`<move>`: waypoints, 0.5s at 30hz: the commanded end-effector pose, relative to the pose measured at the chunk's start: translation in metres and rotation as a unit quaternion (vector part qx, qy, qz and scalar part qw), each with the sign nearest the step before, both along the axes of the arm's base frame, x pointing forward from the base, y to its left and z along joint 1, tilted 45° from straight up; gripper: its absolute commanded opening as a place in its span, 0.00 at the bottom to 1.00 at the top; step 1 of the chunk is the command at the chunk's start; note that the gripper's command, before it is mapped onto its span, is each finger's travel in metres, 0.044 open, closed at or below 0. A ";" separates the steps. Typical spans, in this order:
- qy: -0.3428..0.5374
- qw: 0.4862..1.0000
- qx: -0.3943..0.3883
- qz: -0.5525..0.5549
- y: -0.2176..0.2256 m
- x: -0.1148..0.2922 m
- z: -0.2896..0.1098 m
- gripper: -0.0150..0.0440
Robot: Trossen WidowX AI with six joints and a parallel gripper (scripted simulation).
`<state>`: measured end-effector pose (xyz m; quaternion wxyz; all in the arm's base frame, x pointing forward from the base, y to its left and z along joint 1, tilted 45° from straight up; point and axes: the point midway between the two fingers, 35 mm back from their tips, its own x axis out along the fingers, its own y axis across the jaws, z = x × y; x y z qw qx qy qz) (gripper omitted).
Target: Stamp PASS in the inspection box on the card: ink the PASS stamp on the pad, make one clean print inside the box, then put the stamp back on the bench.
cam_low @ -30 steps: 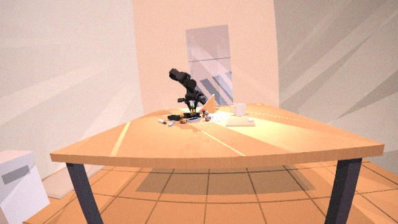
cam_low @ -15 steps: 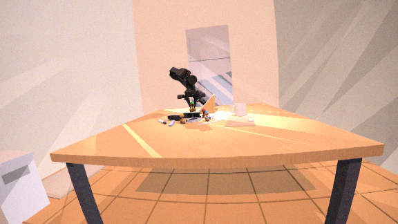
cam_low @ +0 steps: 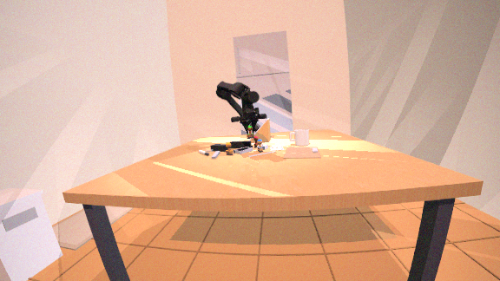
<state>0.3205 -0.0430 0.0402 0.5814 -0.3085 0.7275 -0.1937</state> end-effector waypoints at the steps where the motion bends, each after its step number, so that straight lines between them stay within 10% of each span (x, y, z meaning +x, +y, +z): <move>1: 0.042 0.998 0.012 0.043 0.013 0.001 -0.013 0.25; 15: 0.200 0.956 0.045 0.211 0.059 -0.006 -0.054 0.25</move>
